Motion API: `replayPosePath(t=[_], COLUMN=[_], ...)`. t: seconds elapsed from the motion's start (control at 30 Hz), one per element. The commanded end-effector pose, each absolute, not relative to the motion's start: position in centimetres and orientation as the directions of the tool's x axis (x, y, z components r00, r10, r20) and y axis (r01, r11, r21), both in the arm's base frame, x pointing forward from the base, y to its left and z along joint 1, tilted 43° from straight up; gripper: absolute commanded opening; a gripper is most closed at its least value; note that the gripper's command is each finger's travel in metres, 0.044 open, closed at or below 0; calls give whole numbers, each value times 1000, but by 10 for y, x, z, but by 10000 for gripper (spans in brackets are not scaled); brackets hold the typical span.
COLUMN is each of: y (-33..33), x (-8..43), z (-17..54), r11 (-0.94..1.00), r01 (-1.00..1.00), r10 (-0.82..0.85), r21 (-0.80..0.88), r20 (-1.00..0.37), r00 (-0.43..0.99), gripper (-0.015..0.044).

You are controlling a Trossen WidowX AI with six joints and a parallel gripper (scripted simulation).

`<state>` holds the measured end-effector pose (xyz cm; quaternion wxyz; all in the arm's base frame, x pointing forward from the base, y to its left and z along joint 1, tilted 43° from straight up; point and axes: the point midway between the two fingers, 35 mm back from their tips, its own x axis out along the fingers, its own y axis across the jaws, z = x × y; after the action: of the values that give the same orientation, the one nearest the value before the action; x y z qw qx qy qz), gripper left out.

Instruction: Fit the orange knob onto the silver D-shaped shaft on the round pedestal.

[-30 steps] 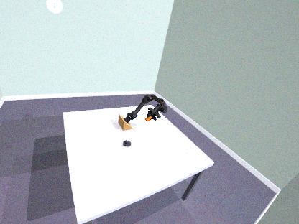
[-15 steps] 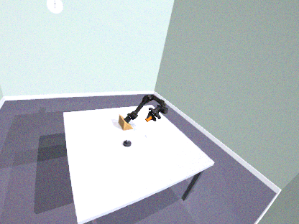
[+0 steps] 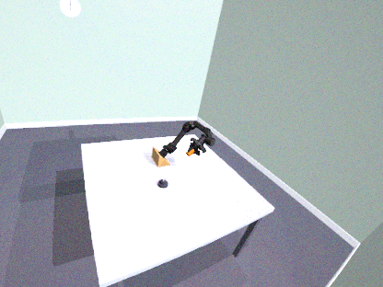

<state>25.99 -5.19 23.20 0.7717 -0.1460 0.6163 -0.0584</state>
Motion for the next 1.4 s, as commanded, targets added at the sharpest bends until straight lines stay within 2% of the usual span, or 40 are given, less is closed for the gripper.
replayPosePath(t=[0.0,0.47,0.9,1.37], y=[-52,-49,-37,-25], x=[260,260,264,267], z=[232,226,200,173], r11=[949,958,985,897], r01=[-93,-93,-164,-220], r10=[-272,-244,80,414], r21=[-300,-272,49,383], r20=[-933,-941,-979,-902], r00=[233,234,189,120], gripper=[0,0,0,0])
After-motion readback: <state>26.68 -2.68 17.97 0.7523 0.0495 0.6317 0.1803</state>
